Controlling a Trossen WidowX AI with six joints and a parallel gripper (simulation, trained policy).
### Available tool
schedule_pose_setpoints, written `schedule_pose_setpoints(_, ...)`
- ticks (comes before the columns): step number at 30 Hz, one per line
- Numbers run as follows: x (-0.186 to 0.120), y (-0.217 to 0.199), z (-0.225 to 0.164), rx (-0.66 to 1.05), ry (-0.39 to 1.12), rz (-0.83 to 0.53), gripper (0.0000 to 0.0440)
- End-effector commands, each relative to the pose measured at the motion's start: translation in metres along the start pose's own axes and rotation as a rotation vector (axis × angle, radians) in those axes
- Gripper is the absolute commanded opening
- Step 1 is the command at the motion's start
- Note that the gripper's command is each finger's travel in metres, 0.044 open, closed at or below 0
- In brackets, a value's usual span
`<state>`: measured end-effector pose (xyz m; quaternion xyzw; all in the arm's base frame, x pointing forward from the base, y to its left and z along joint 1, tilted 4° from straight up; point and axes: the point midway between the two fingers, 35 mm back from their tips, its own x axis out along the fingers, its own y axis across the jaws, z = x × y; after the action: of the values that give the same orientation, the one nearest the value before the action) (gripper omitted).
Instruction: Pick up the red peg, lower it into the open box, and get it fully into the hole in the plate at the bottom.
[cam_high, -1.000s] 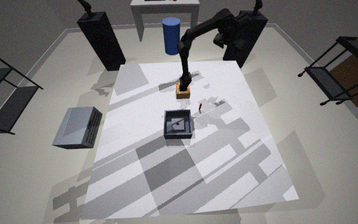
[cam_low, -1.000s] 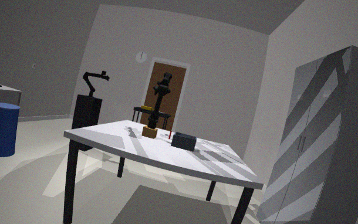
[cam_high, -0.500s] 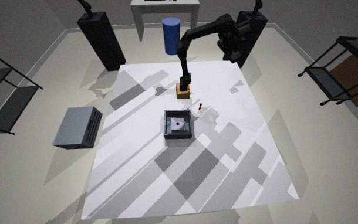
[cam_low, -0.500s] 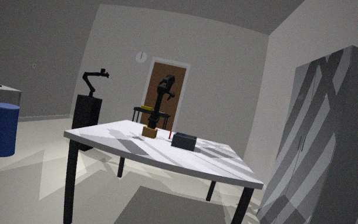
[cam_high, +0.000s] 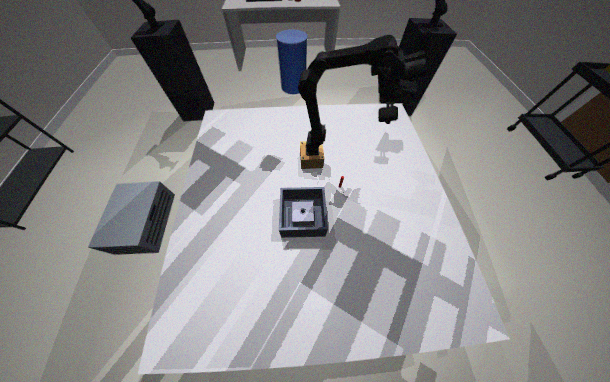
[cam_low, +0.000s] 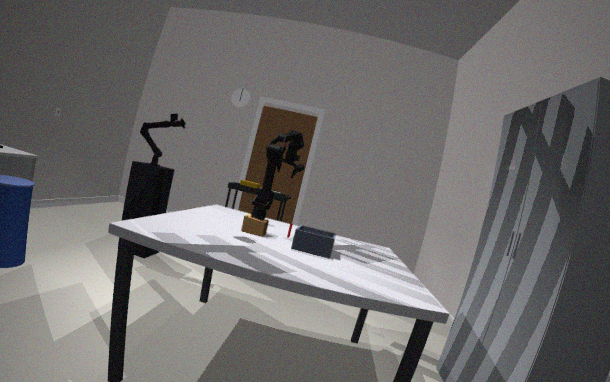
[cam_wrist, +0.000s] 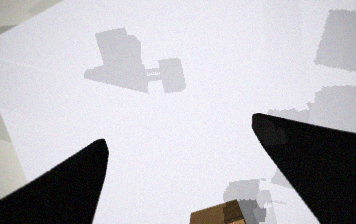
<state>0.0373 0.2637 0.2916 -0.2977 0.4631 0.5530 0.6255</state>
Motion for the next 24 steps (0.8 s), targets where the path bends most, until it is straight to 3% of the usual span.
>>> schedule_pose_setpoints(1, 0.000, -0.011, -0.005, 0.103, 0.005, -0.026, 0.0440)
schedule_pose_setpoints(24, 0.024, -0.089, -0.046, 0.879, 0.096, -0.209, 0.0440)
